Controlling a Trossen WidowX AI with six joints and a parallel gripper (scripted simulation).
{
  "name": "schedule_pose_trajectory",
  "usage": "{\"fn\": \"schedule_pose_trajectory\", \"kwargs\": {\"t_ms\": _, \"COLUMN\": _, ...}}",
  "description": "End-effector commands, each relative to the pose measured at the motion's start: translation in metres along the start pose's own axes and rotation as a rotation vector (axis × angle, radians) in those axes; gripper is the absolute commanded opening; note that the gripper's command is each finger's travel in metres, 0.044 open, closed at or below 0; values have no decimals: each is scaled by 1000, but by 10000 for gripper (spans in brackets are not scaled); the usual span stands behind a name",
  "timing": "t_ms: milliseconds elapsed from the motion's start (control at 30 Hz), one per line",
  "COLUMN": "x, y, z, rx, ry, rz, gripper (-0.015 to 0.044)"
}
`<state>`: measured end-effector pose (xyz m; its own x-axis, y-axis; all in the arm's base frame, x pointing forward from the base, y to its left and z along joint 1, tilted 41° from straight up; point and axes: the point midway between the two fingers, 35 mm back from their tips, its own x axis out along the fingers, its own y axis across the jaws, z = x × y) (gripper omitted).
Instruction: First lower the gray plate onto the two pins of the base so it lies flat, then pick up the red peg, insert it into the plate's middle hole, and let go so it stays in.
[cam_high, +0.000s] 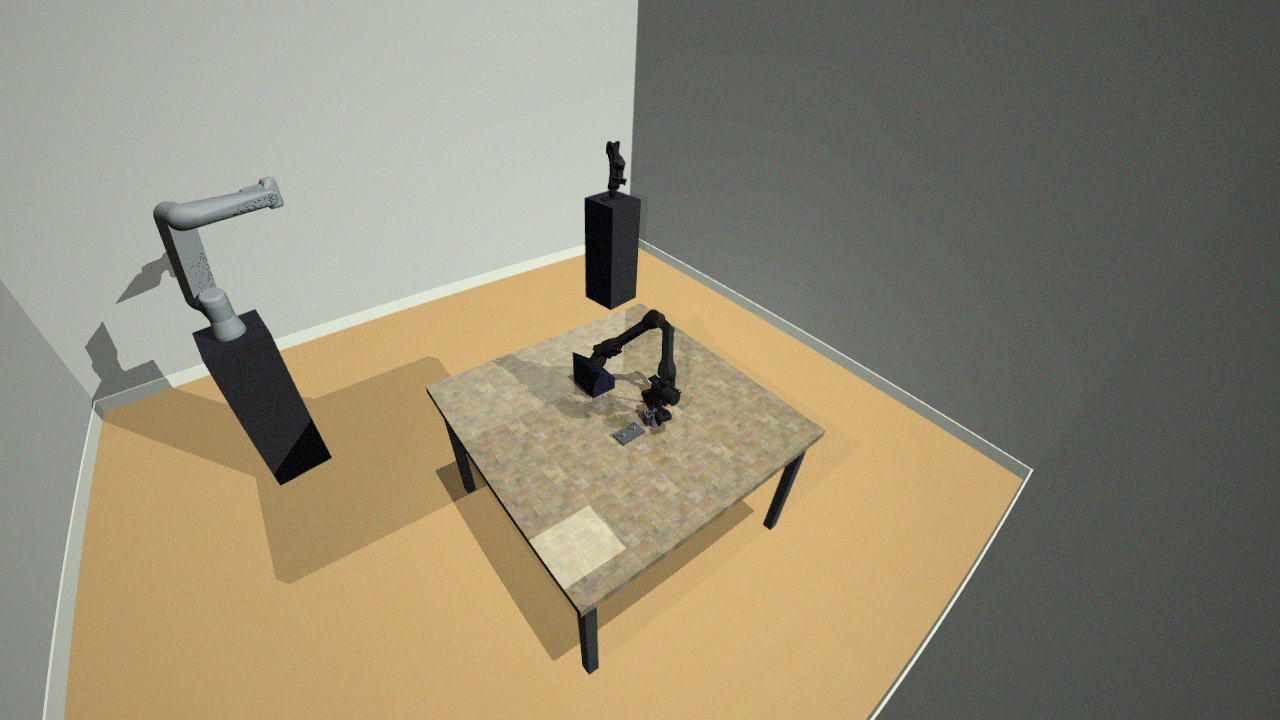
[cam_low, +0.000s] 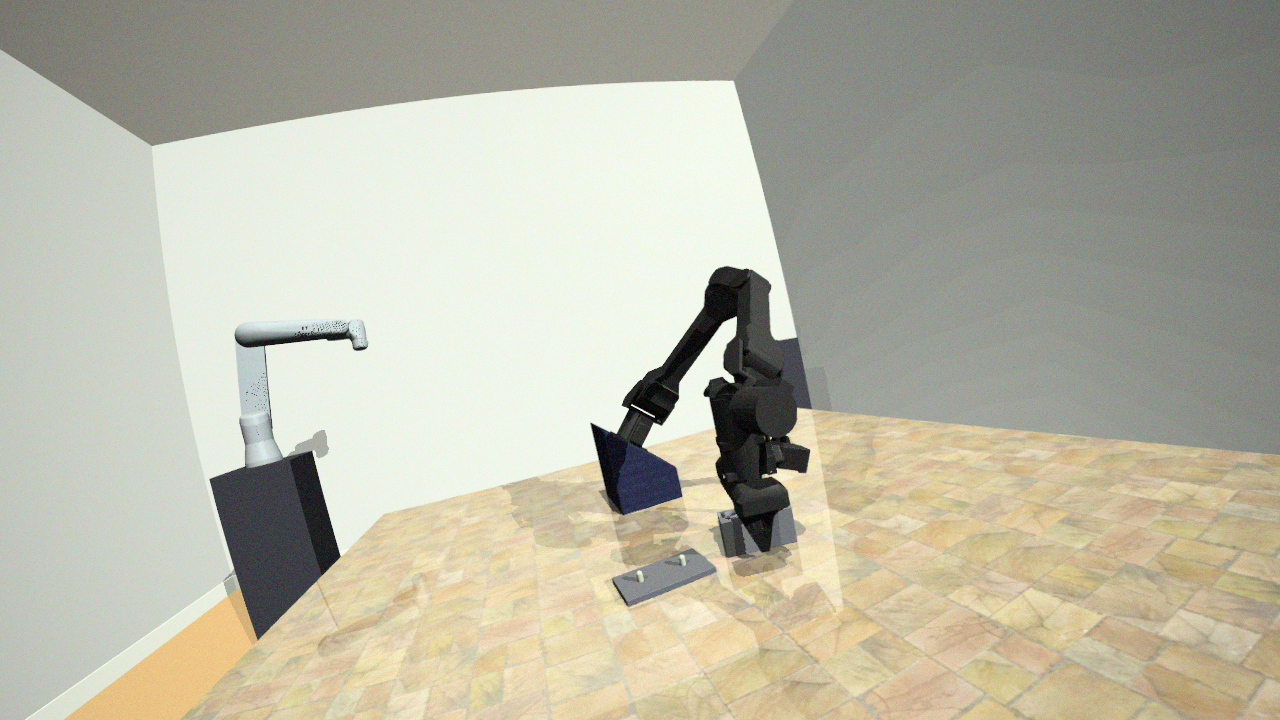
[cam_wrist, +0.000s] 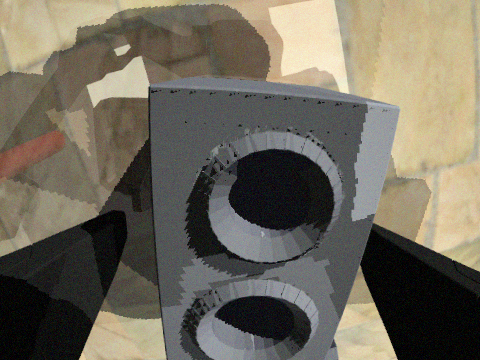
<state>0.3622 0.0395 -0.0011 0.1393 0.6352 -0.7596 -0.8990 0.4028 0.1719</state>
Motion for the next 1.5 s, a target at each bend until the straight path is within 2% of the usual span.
{"fn": "schedule_pose_trajectory", "kwargs": {"t_ms": 0, "x": 2, "y": 0, "z": 0, "rx": 3, "ry": -3, "rz": 2, "gripper": 282}}
{"fn": "schedule_pose_trajectory", "kwargs": {"t_ms": 200, "x": 2, "y": 0, "z": 0, "rx": 3, "ry": -3, "rz": 2, "gripper": 125}}
{"fn": "schedule_pose_trajectory", "kwargs": {"t_ms": 667, "x": 2, "y": 0, "z": 0, "rx": 3, "ry": -3, "rz": 2, "gripper": 32}}
{"fn": "schedule_pose_trajectory", "kwargs": {"t_ms": 700, "x": 2, "y": 0, "z": 0, "rx": 3, "ry": -3, "rz": 2, "gripper": 5}}
{"fn": "schedule_pose_trajectory", "kwargs": {"t_ms": 1467, "x": -62, "y": -13, "z": 4, "rx": 2, "ry": 5, "rz": -1, "gripper": 0}}
